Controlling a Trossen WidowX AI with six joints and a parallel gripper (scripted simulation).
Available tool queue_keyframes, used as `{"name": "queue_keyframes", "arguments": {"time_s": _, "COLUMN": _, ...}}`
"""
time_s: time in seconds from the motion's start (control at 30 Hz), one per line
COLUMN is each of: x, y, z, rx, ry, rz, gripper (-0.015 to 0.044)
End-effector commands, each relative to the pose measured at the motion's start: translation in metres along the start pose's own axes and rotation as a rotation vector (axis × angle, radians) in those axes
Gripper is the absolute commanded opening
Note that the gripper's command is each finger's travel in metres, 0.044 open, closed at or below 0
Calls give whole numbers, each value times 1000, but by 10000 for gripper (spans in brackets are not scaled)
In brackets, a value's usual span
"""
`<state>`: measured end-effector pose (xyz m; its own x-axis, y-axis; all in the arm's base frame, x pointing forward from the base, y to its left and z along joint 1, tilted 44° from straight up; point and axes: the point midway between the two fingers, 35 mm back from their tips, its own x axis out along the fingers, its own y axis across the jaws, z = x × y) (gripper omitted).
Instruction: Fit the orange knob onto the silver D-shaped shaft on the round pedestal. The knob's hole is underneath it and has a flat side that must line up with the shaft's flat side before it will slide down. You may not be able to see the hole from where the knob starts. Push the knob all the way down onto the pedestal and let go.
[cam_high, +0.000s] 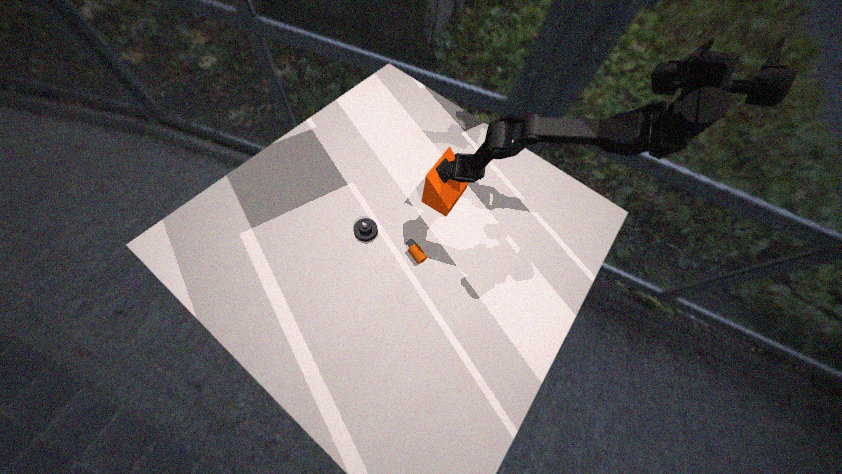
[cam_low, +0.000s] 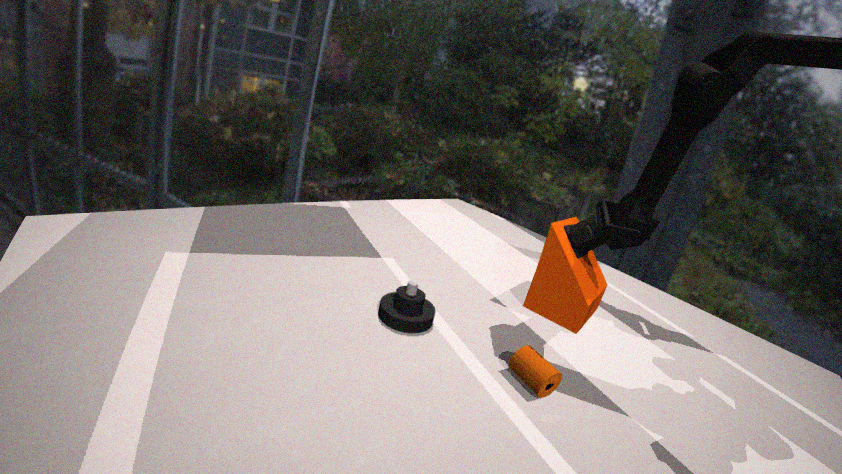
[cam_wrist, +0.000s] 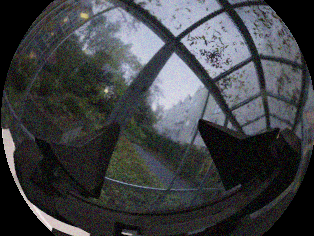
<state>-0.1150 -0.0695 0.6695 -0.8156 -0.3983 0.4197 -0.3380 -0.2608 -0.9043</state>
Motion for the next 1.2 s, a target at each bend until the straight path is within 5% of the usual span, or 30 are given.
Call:
{"name": "queue_keyframes", "arguments": {"time_s": 0.0, "x": 0, "y": 3, "z": -59, "rx": 149, "ry": 156, "rz": -28, "gripper": 440}}
{"name": "queue_keyframes", "arguments": {"time_s": 0.37, "x": -83, "y": 8, "z": -232, "rx": 585, "ry": 660, "rz": -332, "gripper": 440}}
{"name": "queue_keyframes", "arguments": {"time_s": 0.63, "x": -224, "y": 27, "z": -321, "rx": 964, "ry": 986, "rz": -754, "gripper": 440}}
{"name": "queue_keyframes", "arguments": {"time_s": 0.9, "x": -384, "y": 53, "z": -330, "rx": 1277, "ry": 1097, "rz": -1401, "gripper": 440}}
{"name": "queue_keyframes", "arguments": {"time_s": 1.17, "x": -526, "y": 104, "z": -281, "rx": 1408, "ry": 1004, "rz": -2110, "gripper": 440}}
